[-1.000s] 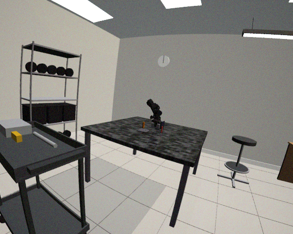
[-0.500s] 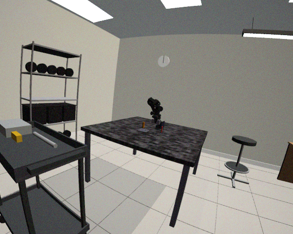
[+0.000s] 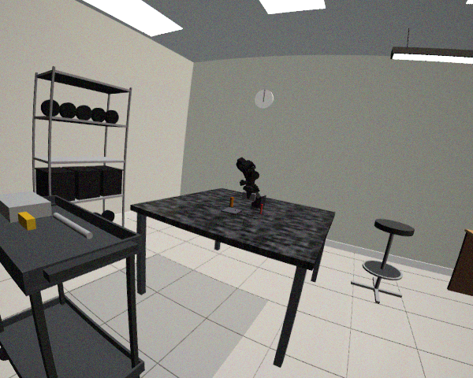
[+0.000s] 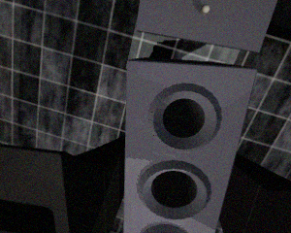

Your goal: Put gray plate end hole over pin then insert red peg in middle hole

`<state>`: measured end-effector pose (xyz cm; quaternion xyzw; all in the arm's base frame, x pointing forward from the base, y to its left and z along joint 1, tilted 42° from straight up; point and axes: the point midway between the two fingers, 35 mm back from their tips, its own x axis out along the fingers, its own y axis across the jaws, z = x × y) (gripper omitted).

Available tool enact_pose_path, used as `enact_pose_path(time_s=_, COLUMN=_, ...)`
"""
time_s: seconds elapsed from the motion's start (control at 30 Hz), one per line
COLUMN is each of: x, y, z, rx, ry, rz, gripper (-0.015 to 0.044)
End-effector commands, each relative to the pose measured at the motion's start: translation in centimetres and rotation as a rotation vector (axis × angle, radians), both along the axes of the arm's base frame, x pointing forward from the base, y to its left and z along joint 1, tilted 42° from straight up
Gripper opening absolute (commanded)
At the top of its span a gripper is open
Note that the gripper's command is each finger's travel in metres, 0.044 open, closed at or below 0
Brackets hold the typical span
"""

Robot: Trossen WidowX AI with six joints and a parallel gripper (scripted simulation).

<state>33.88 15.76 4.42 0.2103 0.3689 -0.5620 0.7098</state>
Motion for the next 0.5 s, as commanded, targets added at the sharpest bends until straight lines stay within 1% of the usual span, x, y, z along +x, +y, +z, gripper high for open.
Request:
enact_pose_path(time_s=0.0, x=0.5, y=-1.1, z=0.5, rx=0.001, ry=0.009, rz=0.020, gripper=0.0000)
enact_pose_path(time_s=0.47, x=1.8, y=-5.4, z=1.5, rx=-0.007, ry=0.063, rz=0.085, gripper=0.0000)
